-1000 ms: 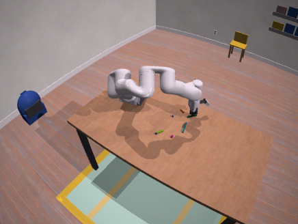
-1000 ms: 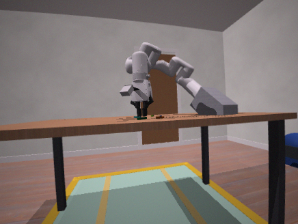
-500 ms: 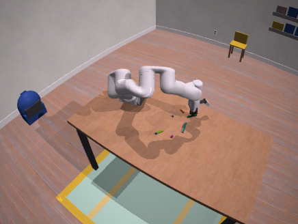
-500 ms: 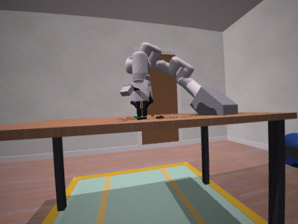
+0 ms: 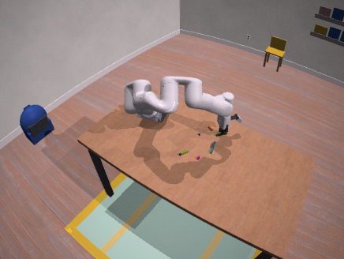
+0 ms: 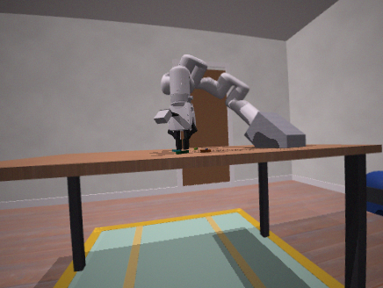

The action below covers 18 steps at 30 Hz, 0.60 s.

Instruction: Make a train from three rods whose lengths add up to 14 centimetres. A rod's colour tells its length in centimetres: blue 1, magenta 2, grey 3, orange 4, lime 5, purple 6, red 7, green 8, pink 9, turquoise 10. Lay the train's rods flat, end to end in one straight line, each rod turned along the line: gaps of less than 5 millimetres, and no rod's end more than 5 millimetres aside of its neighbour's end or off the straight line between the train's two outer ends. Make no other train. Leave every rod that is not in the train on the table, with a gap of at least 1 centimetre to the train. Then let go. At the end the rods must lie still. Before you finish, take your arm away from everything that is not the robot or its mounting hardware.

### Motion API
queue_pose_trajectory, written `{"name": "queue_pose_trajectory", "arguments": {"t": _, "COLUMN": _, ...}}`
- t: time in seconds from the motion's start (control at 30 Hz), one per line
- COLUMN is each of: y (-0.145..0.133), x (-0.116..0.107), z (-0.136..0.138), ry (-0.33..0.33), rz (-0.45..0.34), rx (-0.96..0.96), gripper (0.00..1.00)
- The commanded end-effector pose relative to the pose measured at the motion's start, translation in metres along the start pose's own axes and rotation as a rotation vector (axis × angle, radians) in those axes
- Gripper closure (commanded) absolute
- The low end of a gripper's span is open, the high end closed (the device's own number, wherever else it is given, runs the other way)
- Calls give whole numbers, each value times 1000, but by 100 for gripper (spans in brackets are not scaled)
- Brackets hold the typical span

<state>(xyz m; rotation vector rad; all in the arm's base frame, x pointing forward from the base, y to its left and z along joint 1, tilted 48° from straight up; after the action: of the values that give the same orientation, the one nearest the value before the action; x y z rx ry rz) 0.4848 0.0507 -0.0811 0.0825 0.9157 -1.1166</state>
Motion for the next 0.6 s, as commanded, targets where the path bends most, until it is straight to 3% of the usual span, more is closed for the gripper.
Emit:
{"name": "queue_pose_trajectory", "arguments": {"t": 0.0, "y": 1, "x": -1, "z": 1, "ry": -1, "rz": 4, "rx": 1, "gripper": 76}}
{"name": "queue_pose_trajectory", "arguments": {"t": 0.57, "y": 1, "x": 8, "z": 1, "ry": -1, "rz": 4, "rx": 1, "gripper": 76}}
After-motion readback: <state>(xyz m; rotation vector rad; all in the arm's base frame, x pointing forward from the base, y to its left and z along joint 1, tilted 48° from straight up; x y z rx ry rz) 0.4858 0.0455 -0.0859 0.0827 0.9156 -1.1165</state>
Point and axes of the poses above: the point where the finger pads meet when closed, its own x axis out along the fingers, its own z axis across the jaws, y = z × x, the point moved 1 cm from there along -x, back along the fingers, and after that the axes turned 5 degrees about x, right-handed, at the moved point
